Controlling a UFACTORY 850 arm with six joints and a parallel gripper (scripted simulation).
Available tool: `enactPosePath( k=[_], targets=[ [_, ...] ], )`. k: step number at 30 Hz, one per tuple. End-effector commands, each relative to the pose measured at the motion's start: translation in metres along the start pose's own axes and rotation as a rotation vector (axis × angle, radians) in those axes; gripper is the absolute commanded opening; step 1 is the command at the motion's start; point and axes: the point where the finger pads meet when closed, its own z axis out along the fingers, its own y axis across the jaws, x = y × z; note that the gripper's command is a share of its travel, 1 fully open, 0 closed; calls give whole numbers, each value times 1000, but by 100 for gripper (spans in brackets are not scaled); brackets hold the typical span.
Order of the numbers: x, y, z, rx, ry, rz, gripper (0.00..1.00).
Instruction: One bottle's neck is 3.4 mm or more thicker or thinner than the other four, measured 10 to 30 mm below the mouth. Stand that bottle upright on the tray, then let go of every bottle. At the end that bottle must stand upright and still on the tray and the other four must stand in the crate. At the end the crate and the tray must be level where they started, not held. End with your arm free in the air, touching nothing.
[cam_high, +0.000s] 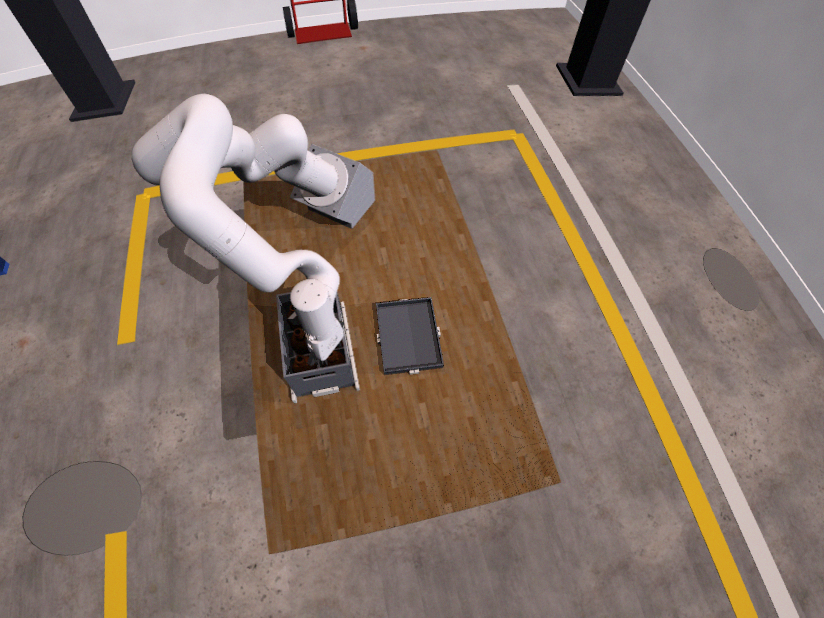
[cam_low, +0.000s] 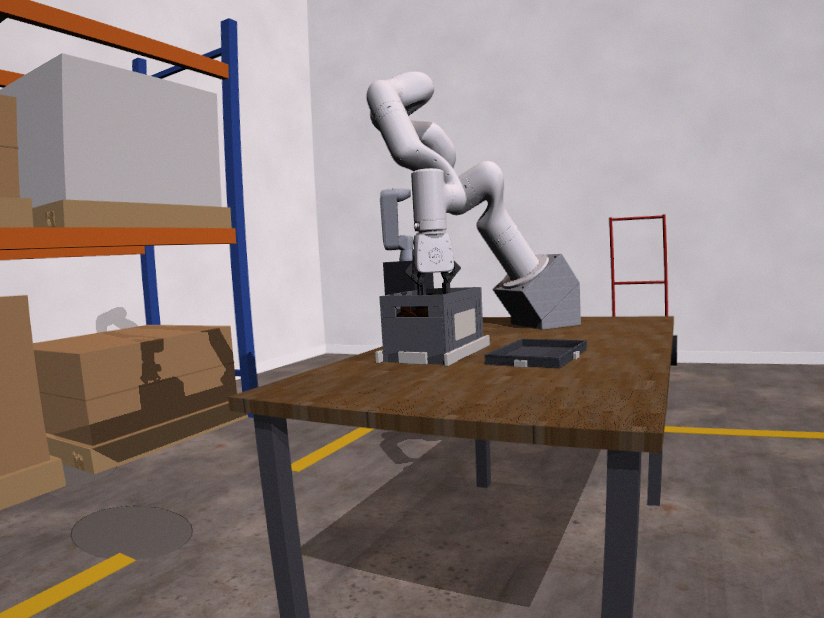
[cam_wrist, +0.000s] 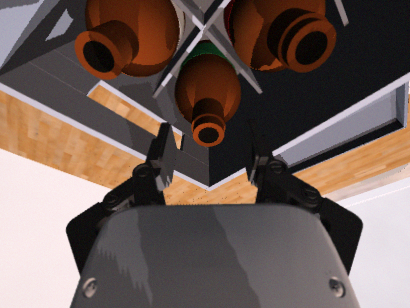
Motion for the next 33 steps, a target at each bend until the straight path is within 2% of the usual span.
enactPosePath(
  k=[1,6,8,17,28,29,33],
  targets=[
    [0,-1,-18,0,-1,0,65],
    [0,-1,-35,0,-1,0,65],
    [0,-1,-35,0,-1,0,65],
    [0,-1,-59,0,-1,0,65],
    [0,-1,-65,0,-1,0,65],
    [0,-1,-65,0,-1,0,0],
    [0,-1,-65,0,-1,0,0]
  ],
)
